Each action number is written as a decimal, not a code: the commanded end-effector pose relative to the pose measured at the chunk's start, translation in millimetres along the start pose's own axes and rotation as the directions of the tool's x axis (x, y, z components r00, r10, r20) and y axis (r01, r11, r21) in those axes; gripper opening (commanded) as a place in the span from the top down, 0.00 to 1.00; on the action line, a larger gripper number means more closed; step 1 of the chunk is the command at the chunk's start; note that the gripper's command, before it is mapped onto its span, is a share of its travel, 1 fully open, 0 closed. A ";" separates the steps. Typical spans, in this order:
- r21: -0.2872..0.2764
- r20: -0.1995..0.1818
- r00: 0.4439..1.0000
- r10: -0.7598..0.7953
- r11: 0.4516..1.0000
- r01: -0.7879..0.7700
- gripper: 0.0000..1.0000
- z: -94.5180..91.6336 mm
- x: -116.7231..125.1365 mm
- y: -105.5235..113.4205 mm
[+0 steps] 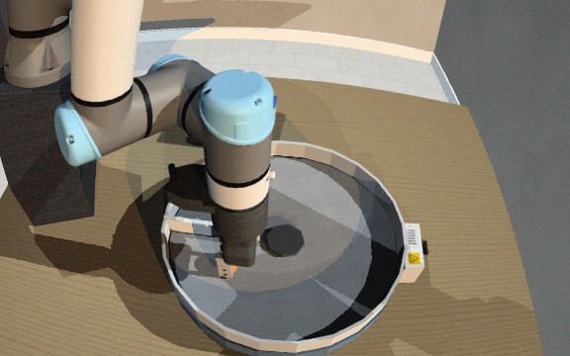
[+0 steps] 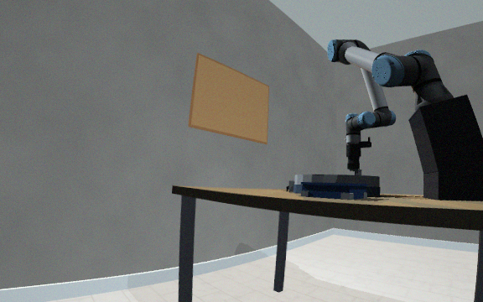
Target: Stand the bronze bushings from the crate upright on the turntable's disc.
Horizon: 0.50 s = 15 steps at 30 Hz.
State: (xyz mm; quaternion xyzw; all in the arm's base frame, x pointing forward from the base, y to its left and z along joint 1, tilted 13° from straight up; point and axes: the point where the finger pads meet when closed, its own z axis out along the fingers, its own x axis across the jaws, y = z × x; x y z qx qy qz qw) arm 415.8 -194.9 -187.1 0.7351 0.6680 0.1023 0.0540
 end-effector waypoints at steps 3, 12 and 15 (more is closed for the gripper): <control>-0.001 0.001 1.000 0.000 1.000 0.000 1.00 -0.4 -0.3 0.4; -0.001 0.001 1.000 0.000 1.000 0.000 0.22 -0.4 -0.3 0.4; -0.001 0.001 1.000 0.000 1.000 0.000 0.22 -0.4 -0.3 0.4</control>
